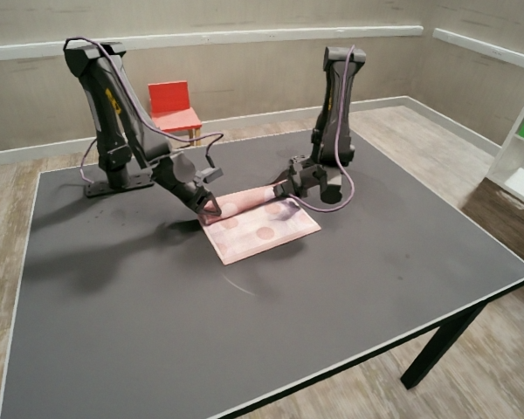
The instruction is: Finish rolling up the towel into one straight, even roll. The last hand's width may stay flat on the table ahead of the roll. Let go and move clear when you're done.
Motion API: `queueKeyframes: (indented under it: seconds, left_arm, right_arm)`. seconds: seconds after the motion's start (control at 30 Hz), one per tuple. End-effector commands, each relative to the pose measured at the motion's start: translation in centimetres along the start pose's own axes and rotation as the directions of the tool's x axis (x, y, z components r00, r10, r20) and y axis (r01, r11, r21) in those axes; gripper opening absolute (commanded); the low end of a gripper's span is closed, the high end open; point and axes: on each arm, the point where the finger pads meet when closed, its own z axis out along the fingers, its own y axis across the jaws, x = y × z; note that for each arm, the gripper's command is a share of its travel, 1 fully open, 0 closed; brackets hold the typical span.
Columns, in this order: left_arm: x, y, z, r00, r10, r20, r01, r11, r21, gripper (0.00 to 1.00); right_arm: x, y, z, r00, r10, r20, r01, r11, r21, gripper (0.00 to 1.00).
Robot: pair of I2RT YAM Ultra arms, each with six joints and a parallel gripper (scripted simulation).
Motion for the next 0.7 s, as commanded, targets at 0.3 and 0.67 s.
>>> queueKeyframes:
  seconds: [0.3, 0.67]
  left_arm:
    - [-0.7, -0.5, -0.7, 1.0, 0.008, 0.013, -0.008, 1.0, 0.008, 0.71]
    - [-0.8, -0.6, -3.1, 1.0, 0.008, 0.013, -0.008, 1.0, 0.008, 0.85]
  right_arm:
    - [-0.7, -0.9, 0.1, 1.0, -0.008, 0.011, 0.008, 1.0, 0.011, 0.36]
    - [-0.8, -0.9, 0.0, 1.0, 0.026, 0.01, -0.025, 0.999, -0.029, 0.36]
